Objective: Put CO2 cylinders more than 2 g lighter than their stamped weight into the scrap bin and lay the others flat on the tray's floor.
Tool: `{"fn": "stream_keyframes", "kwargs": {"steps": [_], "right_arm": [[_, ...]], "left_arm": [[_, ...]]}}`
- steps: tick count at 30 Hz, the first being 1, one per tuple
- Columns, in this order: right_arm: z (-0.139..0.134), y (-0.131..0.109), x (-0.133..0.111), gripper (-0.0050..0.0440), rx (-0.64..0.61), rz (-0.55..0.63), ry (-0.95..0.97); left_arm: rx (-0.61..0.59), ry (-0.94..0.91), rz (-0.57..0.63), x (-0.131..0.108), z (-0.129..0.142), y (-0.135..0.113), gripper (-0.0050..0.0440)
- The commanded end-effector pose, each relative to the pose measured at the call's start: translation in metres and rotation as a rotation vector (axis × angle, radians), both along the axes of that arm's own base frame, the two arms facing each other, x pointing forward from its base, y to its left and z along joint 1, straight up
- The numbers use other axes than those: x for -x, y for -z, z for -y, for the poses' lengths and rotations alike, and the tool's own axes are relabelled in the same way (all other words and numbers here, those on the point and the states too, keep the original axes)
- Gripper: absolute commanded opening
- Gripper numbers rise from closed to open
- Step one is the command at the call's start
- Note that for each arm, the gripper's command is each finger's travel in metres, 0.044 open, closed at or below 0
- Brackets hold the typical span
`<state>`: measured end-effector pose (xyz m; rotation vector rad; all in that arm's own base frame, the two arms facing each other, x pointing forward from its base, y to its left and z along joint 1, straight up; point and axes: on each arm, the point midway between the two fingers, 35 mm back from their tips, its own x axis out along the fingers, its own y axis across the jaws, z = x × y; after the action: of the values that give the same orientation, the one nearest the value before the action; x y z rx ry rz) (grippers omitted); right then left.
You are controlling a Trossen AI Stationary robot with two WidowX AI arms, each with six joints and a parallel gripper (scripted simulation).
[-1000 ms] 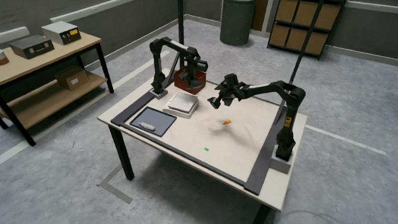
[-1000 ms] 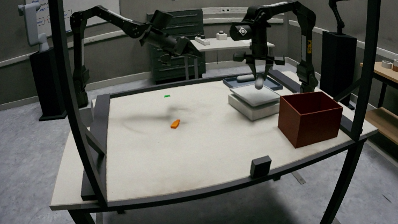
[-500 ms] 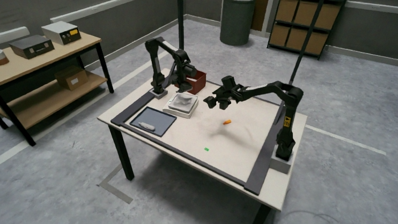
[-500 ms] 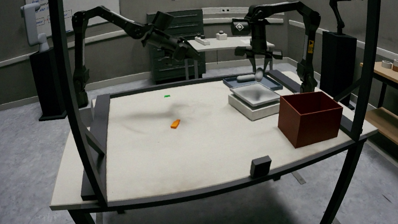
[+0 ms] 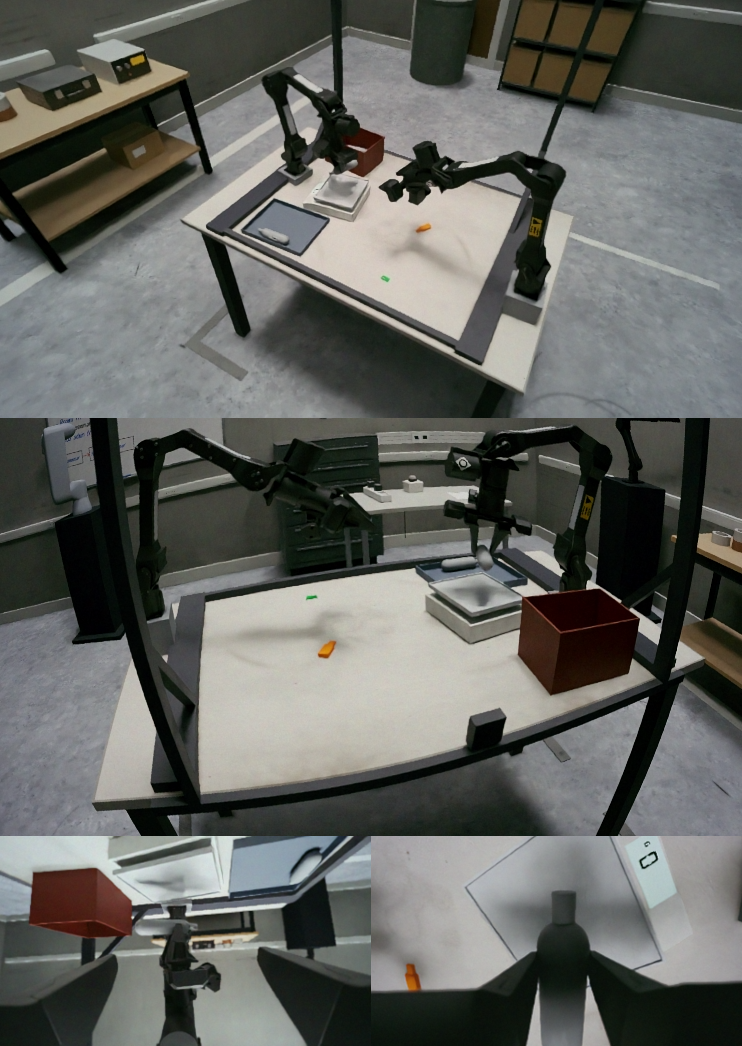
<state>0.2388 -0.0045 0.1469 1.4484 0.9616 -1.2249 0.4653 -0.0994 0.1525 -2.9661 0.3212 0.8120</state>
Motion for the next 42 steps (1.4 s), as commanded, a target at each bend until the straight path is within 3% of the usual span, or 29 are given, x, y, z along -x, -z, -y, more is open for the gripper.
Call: {"fn": "stream_keyframes", "kwargs": {"steps": [1,7,17,24,26,32,36,42], "right_arm": [[0.000,-0.008,-0.001,-0.0050,0.017,0.143,-0.094],[0.001,-0.007,-0.001,-0.0050,0.038,0.243,-0.185],[0.001,-0.011,-0.012,-0.0050,0.042,0.265,-0.205],[0.001,-0.012,-0.063,-0.0050,0.043,0.269,-0.202],[0.001,-0.012,-0.063,-0.0050,0.043,0.269,-0.202],[0.003,-0.013,-0.105,-0.0050,0.045,0.271,-0.201],[0.003,-0.013,-0.121,-0.0050,0.045,0.272,-0.200],[0.003,-0.013,-0.126,-0.0050,0.045,0.270,-0.200]], "left_arm": [[0.004,0.001,0.028,-0.002,0.000,-0.012,0.0440],[0.004,0.001,0.028,-0.002,0.000,-0.012,0.0440],[0.004,0.001,0.028,-0.002,0.000,-0.012,0.0440],[0.004,0.001,0.028,-0.002,0.000,-0.012,0.0440],[0.004,0.001,0.028,-0.002,0.000,-0.012,0.0440],[0.004,0.001,0.028,-0.002,0.000,-0.012,0.0440],[0.004,0.001,0.028,-0.002,0.000,-0.012,0.0440],[0.004,0.001,0.028,-0.002,0.000,-0.012,0.0440]]}}
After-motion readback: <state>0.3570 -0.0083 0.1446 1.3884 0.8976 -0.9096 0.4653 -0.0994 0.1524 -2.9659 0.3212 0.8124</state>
